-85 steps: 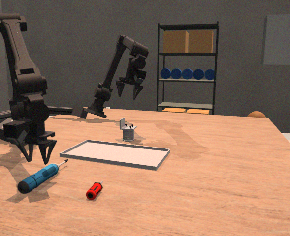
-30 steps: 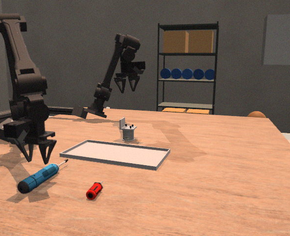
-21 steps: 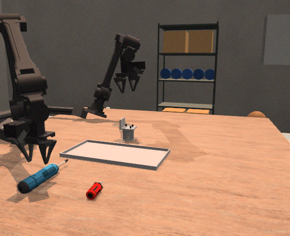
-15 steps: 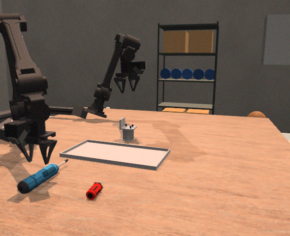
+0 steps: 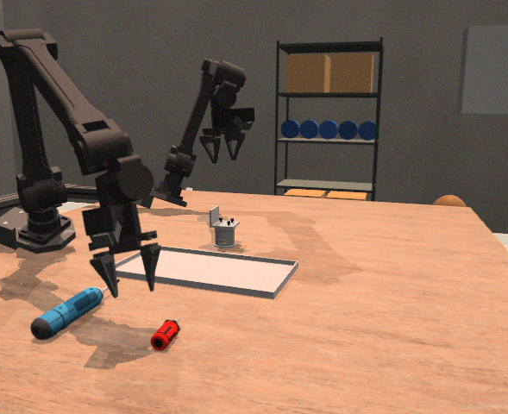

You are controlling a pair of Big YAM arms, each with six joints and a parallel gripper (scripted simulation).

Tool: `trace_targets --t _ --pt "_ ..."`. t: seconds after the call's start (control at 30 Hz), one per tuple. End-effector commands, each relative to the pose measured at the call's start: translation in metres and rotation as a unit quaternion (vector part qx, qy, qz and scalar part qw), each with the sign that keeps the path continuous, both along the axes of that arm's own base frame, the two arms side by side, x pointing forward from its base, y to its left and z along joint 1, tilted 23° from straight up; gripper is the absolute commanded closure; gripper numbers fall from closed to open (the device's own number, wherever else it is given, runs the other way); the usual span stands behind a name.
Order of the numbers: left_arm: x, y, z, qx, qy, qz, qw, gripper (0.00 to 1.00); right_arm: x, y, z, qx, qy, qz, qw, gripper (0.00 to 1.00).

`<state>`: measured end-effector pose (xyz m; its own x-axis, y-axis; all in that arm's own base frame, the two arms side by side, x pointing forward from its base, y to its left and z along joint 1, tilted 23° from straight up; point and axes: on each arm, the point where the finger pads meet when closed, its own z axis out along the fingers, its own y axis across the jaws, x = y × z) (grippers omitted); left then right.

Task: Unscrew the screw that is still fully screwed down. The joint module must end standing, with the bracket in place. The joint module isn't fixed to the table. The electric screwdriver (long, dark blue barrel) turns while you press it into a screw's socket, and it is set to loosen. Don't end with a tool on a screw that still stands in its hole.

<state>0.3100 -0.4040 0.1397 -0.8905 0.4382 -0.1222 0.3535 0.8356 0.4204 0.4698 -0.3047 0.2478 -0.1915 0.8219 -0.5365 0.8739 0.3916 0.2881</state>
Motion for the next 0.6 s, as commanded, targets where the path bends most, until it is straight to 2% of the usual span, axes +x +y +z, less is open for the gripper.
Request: trace_targets --t 0.0,0.2,0.37,0.47,0.53,0.57 --pt "0.004 -0.009 0.011 -0.014 -0.009 0.003 1.000 0.14 0.030 -0.004 0.030 -0.033 -0.024 0.025 0.999 0.35" --pt "0.004 -0.009 0.011 -0.014 -0.009 0.003 1.000 0.14 0.096 0.017 0.057 -0.090 -0.064 0.087 0.990 0.35" --pt "0.004 -0.009 0.011 -0.014 -0.009 0.003 1.000 0.14 0.156 0.036 0.082 -0.137 -0.097 0.140 0.976 0.35" --pt "0.004 -0.009 0.011 -0.014 -0.009 0.003 1.000 0.14 0.148 0.019 0.082 -0.139 -0.095 0.126 0.978 0.35" --pt "0.004 -0.009 0.011 -0.014 -0.009 0.003 1.000 0.14 0.148 0.019 0.082 -0.139 -0.095 0.126 0.978 0.35" --pt "0.004 -0.009 0.011 -0.014 -0.009 0.003 1.000 0.14 0.161 0.033 0.087 -0.149 -0.103 0.138 0.974 0.35"
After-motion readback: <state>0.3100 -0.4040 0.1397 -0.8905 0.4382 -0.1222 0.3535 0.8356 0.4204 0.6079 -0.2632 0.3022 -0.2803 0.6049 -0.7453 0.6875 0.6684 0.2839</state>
